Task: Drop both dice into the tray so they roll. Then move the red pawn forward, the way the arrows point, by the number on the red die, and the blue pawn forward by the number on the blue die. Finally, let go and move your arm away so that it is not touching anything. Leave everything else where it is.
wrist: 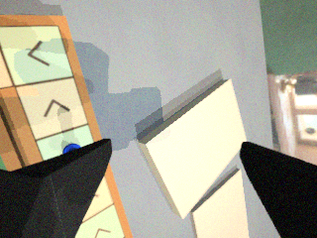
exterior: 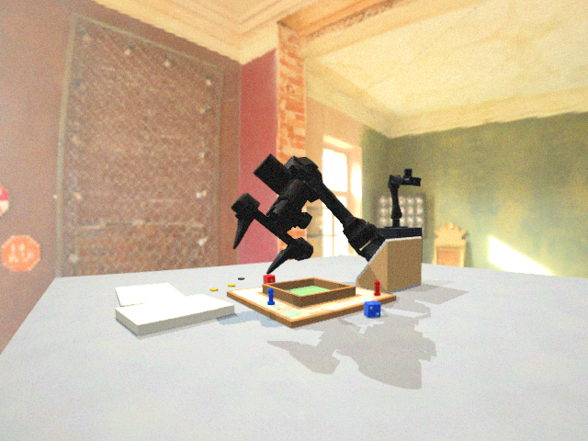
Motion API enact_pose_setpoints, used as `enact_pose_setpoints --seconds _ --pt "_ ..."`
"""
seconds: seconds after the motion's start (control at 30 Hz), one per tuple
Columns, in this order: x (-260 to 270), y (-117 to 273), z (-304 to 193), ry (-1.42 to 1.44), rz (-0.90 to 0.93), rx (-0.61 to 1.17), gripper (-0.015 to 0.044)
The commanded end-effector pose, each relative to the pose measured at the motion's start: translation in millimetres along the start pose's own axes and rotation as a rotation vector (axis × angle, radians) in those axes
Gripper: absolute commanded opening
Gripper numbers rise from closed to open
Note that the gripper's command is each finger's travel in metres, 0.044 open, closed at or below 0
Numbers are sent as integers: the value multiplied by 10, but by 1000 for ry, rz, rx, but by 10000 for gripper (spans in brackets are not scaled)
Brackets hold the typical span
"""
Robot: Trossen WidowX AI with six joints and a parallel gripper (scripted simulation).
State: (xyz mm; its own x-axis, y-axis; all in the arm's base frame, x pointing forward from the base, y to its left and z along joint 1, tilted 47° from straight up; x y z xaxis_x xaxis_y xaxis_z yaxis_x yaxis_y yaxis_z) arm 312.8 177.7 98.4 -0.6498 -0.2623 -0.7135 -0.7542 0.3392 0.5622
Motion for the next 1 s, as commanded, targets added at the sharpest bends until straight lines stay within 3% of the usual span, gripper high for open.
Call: enact_pose_setpoints --seconds 0.0,0.13,0.3,0.57,0.83,0.97 --pt "-8 -1 -18 -12 5 4 374" --pt "-158 5 -406 -253 104 97 275" --pt "-311 129 -1046 -617 216 277 275" --pt "-369 392 -1687 -961 275 493 275" --pt "-287 827 -2307 -1256 281 718 275" --pt "-276 866 -2351 -1276 279 736 275"
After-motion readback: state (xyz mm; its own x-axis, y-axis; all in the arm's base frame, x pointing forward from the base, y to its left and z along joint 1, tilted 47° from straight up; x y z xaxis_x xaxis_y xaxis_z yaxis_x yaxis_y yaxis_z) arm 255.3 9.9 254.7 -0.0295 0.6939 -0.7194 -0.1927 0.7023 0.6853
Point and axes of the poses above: the point midway between the two fingers, 35 mm back from their tips, its own y axis back along the fingers, its own x axis across the jaws, z = x × y, the point moved 10 cm from there along y, back along the fingers, and after that the axes turned 11 degrees about -y, right-handed, at the moved point
